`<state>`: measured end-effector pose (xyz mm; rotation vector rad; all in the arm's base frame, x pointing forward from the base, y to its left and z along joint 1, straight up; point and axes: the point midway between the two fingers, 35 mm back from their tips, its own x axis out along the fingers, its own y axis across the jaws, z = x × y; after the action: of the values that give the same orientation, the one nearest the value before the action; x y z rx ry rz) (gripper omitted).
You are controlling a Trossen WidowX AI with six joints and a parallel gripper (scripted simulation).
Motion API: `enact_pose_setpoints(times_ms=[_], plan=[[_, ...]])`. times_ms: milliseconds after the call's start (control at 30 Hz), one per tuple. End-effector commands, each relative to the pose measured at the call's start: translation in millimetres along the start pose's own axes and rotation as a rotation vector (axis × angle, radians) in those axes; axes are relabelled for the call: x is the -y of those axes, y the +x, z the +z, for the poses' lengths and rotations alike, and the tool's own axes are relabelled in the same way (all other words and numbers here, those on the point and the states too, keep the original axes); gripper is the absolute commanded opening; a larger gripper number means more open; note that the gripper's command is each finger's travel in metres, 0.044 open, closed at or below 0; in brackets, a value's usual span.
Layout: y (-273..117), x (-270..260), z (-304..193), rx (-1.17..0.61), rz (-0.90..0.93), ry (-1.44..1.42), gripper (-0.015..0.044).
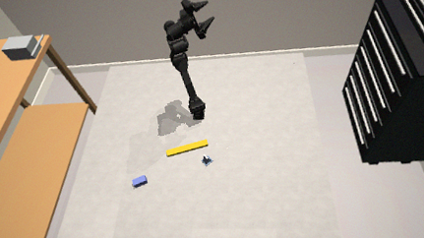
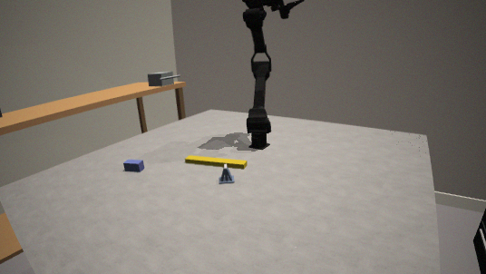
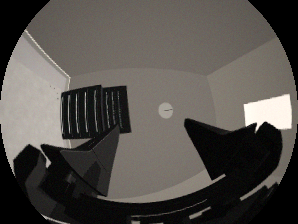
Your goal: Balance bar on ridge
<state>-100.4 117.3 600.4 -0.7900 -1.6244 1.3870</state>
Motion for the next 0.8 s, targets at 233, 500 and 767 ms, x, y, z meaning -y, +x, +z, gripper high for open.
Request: enact_pose_setpoints(times_ms=[233, 500, 767], plan=[[-5, 15, -54, -0.066, -0.128, 0.275, 0.0315], [-27, 24, -137, -0.197, -0.328, 0.629, 0.0315], [-68, 14, -222, -0.357, -0.567, 0.954, 0.0315]])
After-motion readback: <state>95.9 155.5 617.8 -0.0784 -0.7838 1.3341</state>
